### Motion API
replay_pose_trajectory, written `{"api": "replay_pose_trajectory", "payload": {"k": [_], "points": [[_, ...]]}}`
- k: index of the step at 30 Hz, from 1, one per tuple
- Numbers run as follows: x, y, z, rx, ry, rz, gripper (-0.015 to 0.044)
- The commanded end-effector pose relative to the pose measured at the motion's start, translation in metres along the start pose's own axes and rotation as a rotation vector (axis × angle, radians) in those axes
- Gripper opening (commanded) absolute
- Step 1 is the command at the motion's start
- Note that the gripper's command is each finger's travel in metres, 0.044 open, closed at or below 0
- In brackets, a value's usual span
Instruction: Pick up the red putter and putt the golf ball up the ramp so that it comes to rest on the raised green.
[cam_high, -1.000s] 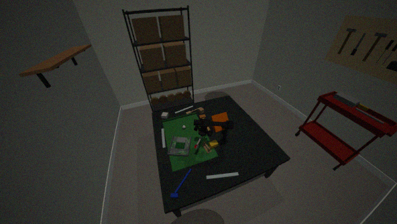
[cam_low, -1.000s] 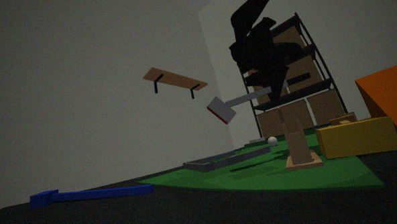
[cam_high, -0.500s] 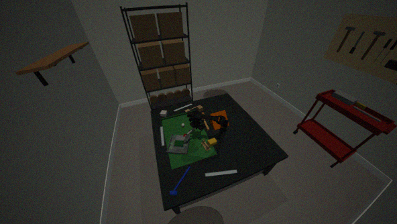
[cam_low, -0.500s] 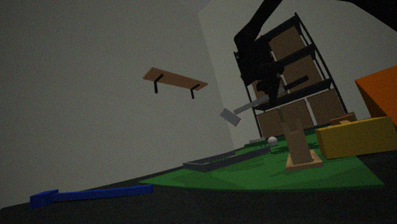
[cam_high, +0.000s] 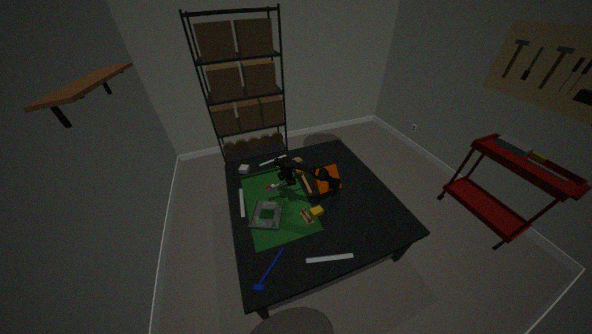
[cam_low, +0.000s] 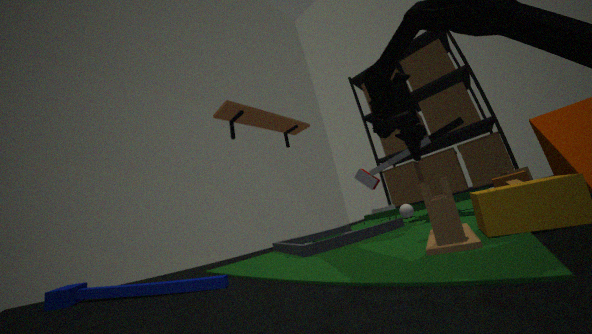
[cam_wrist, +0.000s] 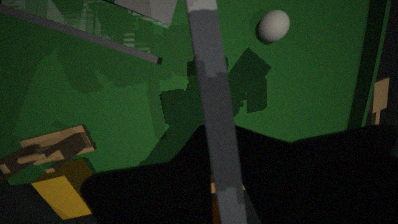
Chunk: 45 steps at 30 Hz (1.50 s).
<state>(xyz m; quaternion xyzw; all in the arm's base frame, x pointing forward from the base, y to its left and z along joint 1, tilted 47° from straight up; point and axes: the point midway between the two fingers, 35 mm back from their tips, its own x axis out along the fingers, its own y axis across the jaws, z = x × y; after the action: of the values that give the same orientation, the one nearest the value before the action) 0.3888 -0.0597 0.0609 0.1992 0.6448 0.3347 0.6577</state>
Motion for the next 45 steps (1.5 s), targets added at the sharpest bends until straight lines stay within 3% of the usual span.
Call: {"api": "replay_pose_trajectory", "payload": {"k": [1,17,45], "points": [[0.004,-0.032,-0.006,0.12,0.019,0.0,0.0],[0.022,-0.124,-0.039,0.481,0.069,0.008,0.0],[0.069,-0.124,-0.043,0.484,0.07,0.009,0.0]]}}
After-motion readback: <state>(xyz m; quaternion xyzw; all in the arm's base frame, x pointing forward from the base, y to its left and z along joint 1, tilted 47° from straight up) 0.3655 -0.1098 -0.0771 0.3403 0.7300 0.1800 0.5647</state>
